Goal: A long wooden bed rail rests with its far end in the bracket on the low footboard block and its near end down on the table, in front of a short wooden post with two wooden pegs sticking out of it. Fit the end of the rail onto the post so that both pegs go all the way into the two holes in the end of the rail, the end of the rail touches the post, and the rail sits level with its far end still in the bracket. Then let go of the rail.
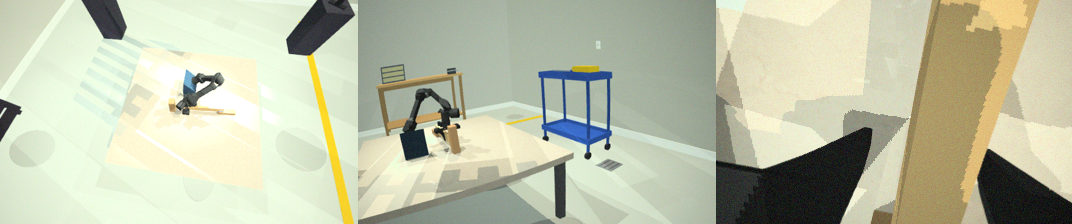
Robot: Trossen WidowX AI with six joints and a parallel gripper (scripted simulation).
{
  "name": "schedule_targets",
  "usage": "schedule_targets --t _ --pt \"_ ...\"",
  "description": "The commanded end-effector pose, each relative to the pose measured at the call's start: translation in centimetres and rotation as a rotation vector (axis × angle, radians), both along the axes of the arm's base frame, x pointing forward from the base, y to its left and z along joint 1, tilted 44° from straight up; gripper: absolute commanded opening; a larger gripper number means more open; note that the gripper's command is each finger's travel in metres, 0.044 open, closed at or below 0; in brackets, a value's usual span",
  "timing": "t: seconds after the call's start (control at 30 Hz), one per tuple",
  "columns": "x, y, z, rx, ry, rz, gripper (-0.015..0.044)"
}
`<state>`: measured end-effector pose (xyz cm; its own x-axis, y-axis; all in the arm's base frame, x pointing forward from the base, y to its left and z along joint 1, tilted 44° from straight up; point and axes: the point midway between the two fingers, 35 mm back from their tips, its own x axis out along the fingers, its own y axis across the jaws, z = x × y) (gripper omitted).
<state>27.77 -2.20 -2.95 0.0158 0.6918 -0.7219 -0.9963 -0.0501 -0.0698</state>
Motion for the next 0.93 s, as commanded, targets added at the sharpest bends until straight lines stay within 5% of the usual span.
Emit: schedule_targets --t 0.0,0.1,0.47,0.9 --pt "0.0 0.0 0.0 0.000 -0.002 0.000 0.0368" --pt "0.0 0.0 0.0 0.000 -0.002 0.000 0.0440" --pt "-0.4 0.1 4.2 -0.005 -0.009 -0.005 0.0440" --pt "-0.4 0.1 4.2 -0.005 -0.009 -0.005 0.0440"
